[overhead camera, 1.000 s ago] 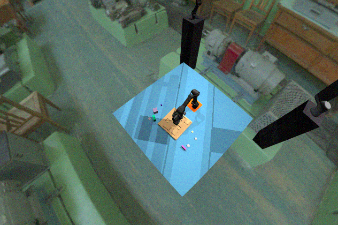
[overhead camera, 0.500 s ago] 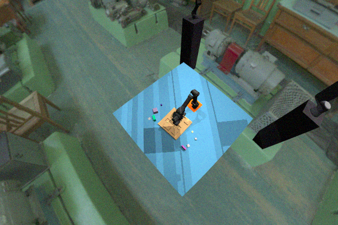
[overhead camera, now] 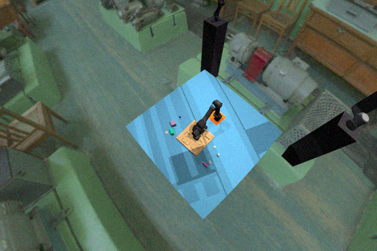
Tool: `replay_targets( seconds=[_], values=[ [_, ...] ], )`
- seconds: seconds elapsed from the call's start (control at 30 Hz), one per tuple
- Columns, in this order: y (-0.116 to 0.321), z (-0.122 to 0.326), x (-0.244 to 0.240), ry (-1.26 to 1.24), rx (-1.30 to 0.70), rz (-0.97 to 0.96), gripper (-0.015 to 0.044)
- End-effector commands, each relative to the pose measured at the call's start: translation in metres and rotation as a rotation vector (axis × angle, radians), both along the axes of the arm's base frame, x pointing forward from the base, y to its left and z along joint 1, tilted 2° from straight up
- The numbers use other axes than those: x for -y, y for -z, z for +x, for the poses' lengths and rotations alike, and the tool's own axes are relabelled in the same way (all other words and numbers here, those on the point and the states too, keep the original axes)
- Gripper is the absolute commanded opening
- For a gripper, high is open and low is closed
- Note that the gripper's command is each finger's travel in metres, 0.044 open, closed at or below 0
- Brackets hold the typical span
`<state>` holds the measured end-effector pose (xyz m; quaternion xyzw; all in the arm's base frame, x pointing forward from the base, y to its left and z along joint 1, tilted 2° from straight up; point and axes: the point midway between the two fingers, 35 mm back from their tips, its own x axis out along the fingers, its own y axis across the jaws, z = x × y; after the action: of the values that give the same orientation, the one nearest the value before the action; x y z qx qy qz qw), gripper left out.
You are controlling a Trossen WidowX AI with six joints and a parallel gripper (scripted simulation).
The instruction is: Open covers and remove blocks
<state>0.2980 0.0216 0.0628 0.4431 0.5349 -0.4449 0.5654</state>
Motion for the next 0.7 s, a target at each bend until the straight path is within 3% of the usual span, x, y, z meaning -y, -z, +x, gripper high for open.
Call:
replay_targets(
  seconds=[0.0,0.47,0.67],
  values=[
    [0.0026,-0.0003,0.0006,-0.003,-0.001,-0.003,0.0144],
    [0.0114,-0.0001,0.0009,-0.003,-0.001,-0.003,0.0144],
    [0.0095,0.0011,0.0003,0.000,0.002,0.000,0.0104]
  ],
)
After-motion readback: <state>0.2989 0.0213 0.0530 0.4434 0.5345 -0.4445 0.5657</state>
